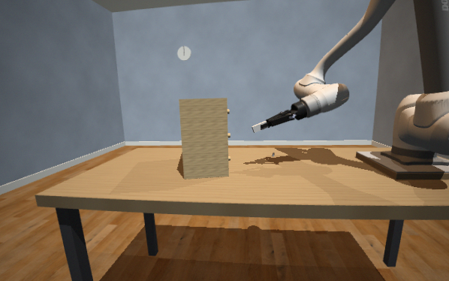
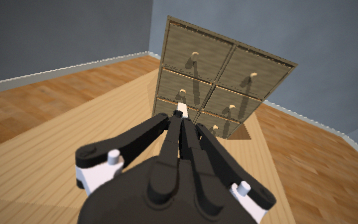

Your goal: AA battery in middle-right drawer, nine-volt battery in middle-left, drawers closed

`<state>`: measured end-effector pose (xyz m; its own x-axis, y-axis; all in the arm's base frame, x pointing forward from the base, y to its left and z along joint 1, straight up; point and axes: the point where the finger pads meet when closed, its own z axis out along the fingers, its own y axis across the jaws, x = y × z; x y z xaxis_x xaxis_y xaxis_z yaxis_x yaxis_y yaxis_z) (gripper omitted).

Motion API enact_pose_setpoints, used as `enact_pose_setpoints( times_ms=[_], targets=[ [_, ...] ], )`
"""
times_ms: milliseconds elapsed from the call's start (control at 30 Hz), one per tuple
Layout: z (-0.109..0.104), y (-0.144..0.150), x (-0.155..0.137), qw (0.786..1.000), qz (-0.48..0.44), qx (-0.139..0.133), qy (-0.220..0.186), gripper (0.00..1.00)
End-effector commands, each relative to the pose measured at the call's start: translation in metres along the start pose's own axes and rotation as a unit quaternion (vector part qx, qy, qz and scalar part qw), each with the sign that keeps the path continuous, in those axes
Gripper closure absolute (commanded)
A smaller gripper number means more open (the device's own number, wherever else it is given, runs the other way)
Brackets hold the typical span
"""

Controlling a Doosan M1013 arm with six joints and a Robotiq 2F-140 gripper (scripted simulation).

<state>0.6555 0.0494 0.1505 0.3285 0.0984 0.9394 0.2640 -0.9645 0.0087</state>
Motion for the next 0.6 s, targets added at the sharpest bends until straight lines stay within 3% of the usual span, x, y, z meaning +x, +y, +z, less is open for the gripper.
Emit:
enact_pose_setpoints(
  times_ms=[0,300,567],
  targets=[
    [-0.003,0.0,0.0,1.0,0.001,0.0,-0.004,1.0],
    [-0.007,0.0,0.001,1.0,0.001,0.0,-0.021,1.0],
    [-0.016,-0.001,0.005,0.998,0.001,0.001,-0.065,1.0]
  ],
)
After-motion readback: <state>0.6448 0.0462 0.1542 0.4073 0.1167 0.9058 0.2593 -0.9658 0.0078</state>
